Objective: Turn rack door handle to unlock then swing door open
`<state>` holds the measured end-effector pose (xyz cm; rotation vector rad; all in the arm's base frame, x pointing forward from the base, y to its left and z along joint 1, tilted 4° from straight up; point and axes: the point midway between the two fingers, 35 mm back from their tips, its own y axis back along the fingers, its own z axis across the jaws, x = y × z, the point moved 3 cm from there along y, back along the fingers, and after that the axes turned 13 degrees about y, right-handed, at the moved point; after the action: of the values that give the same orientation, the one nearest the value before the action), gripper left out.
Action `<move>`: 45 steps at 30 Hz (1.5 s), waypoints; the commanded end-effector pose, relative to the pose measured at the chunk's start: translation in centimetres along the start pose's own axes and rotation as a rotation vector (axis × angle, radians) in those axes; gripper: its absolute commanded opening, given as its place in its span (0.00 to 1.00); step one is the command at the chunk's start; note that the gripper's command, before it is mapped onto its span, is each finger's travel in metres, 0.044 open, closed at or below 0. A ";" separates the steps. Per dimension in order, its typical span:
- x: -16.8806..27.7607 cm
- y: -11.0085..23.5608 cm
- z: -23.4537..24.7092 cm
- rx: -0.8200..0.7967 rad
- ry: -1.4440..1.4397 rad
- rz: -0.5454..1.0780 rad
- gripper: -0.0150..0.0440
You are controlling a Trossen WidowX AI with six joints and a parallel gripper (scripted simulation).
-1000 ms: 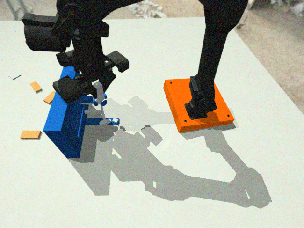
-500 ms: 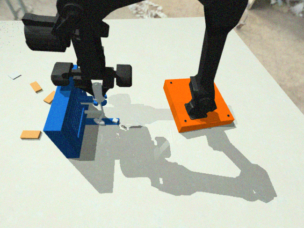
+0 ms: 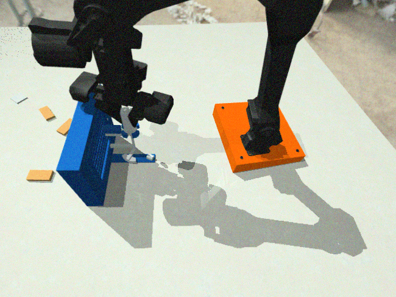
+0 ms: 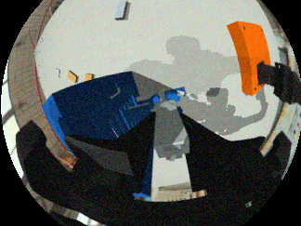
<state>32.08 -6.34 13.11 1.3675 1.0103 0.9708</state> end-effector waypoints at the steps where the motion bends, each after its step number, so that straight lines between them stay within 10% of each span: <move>1: 0.0 0.0 0.0 -0.001 -0.024 0.000 0.37; 10: 0.0 0.0 0.0 -0.001 -0.024 0.000 0.74; 45: 0.0 0.0 0.0 -0.003 1.636 -0.001 0.74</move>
<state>32.11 -6.38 13.10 0.4196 2.0299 2.0366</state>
